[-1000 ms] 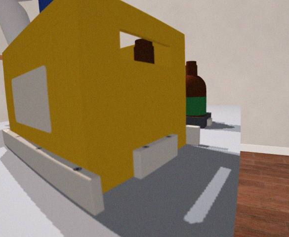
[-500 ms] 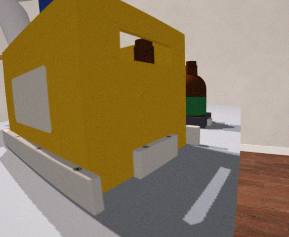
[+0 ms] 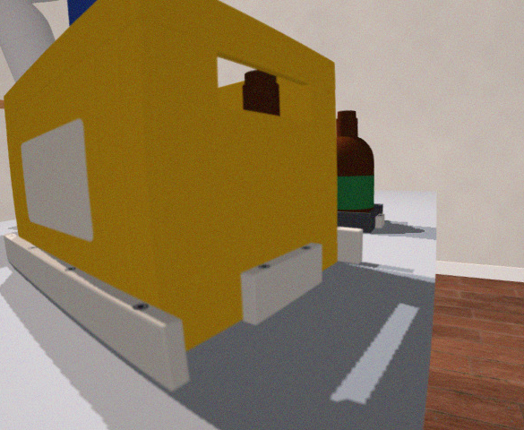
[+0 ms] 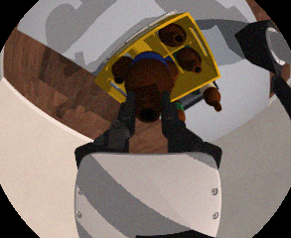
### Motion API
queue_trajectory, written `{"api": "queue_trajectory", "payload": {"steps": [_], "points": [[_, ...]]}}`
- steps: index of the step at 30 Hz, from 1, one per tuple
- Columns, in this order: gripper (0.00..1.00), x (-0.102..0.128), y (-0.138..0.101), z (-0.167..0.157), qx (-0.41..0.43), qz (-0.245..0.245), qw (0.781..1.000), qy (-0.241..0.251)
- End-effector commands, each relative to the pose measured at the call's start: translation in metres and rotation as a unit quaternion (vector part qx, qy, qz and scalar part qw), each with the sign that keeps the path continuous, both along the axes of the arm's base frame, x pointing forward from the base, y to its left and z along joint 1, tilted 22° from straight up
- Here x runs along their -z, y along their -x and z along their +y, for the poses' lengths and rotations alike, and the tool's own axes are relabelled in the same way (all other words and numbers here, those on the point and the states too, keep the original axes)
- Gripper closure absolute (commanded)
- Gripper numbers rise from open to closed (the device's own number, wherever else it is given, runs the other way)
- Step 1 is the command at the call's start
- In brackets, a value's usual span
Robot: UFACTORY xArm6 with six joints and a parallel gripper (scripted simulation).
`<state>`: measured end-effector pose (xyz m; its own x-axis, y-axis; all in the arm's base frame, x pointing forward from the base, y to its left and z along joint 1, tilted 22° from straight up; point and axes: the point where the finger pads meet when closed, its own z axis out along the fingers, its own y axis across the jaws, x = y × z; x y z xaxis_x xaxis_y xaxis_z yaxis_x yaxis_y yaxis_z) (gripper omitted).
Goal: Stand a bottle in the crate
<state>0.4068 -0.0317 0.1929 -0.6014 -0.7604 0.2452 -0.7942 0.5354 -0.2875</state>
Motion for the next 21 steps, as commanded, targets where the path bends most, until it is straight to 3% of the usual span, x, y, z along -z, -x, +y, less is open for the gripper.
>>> {"api": "queue_trajectory", "payload": {"steps": [1, 21], "points": [[1.0, 0.002, -0.002, -0.001, 0.0, -0.002, 1.0, 0.0], [1.0, 0.021, -0.003, -0.009, 0.0, -0.002, 1.0, 0.0]]}}
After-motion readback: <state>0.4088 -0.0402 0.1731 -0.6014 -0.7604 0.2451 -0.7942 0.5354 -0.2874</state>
